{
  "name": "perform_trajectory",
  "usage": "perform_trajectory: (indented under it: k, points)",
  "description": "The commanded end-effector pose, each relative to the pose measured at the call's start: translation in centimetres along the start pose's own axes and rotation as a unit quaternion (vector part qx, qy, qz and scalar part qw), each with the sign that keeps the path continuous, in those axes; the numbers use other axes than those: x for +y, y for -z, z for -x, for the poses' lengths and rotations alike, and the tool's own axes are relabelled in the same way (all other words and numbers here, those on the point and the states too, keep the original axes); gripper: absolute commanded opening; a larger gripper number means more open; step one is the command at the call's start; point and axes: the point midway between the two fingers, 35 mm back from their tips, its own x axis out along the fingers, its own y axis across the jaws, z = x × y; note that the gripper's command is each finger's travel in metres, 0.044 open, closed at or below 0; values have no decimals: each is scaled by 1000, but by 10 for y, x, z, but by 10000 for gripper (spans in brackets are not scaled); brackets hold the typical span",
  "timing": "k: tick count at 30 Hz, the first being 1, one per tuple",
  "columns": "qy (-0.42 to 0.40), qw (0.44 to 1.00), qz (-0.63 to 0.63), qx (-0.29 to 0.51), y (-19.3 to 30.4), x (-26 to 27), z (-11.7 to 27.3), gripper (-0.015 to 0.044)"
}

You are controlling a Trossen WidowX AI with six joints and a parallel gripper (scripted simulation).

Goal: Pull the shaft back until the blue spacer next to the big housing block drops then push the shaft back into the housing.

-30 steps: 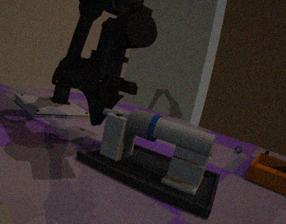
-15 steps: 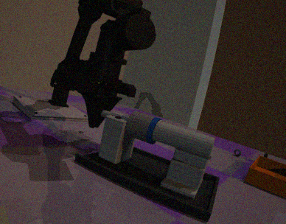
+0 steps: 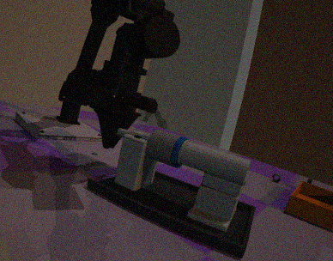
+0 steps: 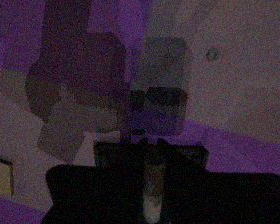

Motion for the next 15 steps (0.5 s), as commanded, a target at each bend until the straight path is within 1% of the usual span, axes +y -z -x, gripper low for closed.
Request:
perform_trajectory:
  k: [1,15]
  points:
    - [-1,1000,0,-1,-2,0,0,0]
    - [-1,1000,0,-1,-3,0,0,0]
